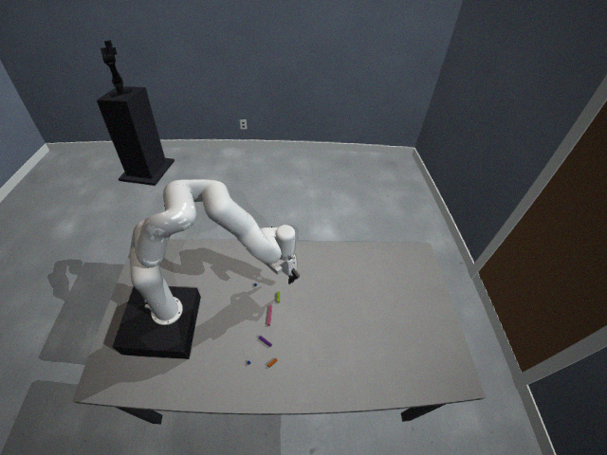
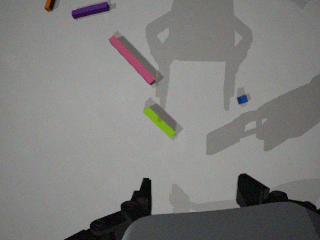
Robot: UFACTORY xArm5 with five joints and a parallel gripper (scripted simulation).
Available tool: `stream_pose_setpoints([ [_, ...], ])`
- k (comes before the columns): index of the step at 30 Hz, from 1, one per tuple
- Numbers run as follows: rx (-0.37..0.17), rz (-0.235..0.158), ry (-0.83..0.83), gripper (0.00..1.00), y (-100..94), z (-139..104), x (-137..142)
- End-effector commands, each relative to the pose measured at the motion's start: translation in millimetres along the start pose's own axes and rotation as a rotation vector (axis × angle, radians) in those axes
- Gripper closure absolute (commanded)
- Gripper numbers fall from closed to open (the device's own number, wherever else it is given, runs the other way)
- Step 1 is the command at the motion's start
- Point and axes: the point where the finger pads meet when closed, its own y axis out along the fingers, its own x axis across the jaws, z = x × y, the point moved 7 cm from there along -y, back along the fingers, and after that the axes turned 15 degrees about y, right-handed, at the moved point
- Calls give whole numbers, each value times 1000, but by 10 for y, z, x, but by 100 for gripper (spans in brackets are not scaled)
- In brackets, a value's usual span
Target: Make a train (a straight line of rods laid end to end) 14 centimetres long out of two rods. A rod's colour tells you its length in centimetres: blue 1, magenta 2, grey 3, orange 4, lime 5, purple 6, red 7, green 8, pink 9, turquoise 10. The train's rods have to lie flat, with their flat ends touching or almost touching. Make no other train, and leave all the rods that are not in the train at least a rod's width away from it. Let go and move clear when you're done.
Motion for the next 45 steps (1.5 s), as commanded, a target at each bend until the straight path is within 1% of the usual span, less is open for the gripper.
stream_pose_setpoints([
  [1, -4, 1, 0, 0, -15, -12, -2],
  [27, -4, 1, 0, 0, -15, -6, -15],
  [28, -4, 1, 0, 0, -16, 25, -88],
  [30, -4, 2, 0, 0, -18, 176, -395],
  [33, -4, 3, 0, 0, -18, 193, -426],
  [34, -4, 4, 0, 0, -20, 311, -629],
  [40, -4, 6, 0, 0, -22, 571, -1006],
  [45, -4, 6, 0, 0, -22, 593, -1034],
])
